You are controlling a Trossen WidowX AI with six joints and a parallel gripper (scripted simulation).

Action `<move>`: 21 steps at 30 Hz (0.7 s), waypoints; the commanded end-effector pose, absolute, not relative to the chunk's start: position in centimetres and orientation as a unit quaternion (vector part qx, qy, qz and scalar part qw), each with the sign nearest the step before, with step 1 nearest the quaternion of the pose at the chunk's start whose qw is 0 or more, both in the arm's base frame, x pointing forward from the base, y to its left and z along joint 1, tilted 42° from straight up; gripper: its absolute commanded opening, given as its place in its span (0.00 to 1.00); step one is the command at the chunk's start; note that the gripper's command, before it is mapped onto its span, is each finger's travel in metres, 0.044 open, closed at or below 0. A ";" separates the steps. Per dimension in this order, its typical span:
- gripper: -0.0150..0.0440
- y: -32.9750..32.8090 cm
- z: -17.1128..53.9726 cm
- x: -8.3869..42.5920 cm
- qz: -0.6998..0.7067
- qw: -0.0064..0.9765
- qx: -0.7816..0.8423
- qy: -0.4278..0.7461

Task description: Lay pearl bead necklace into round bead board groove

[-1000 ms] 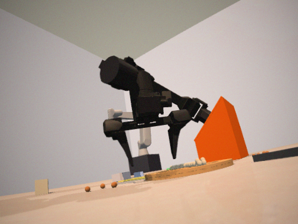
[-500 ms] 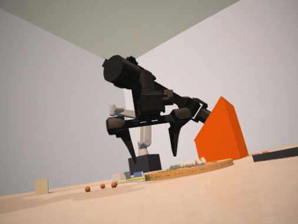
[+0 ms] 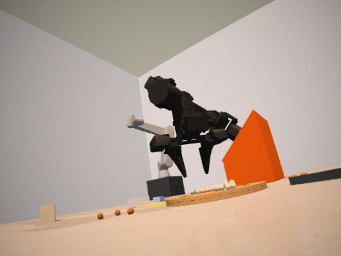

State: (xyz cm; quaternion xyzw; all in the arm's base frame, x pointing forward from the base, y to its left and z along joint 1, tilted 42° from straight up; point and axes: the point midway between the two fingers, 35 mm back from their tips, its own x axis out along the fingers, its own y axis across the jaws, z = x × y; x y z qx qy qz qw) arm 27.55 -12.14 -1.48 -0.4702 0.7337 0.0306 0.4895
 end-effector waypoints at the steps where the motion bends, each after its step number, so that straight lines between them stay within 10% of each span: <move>1: 0.68 -12.0 -1.2 25.5 0.038 0.485 -0.478 0.731; 21: 0.68 -13.3 -2.8 25.6 0.037 0.487 -0.478 0.731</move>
